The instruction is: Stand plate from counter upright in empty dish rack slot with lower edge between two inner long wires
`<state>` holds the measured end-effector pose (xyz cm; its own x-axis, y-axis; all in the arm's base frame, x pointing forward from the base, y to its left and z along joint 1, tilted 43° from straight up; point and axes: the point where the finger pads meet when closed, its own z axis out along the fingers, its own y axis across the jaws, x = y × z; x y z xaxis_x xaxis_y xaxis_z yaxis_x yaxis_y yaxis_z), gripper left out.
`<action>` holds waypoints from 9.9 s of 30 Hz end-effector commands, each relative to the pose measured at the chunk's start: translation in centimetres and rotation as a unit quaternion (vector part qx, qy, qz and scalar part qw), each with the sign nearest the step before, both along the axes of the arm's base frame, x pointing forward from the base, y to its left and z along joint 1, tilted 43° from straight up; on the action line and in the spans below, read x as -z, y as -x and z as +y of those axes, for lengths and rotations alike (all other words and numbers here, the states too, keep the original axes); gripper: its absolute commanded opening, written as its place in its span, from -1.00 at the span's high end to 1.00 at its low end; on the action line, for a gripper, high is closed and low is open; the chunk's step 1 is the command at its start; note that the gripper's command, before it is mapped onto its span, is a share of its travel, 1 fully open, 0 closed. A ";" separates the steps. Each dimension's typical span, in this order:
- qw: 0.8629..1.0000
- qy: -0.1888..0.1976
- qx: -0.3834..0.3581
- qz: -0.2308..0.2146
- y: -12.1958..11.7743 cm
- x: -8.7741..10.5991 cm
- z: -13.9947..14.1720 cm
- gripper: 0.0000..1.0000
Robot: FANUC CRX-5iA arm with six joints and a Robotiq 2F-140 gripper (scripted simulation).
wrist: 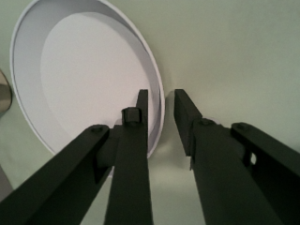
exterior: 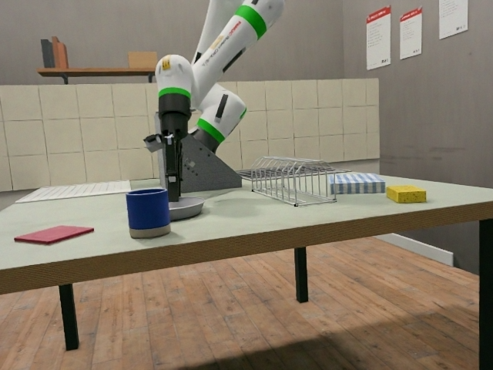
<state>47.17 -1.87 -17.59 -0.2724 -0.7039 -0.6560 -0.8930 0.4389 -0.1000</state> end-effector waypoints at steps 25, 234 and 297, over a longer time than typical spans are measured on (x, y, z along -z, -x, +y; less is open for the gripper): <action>1.000 0.000 0.000 0.000 -0.1 0.1 0.0 0.51; 0.954 -0.081 -0.197 0.211 -5.3 -4.8 -6.6 0.80; 0.954 -0.081 -0.197 0.211 -5.4 -9.4 -10.8 0.80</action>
<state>52.50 -11.94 -9.00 -0.2724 -0.7040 -0.6559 -0.9370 0.0393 0.3470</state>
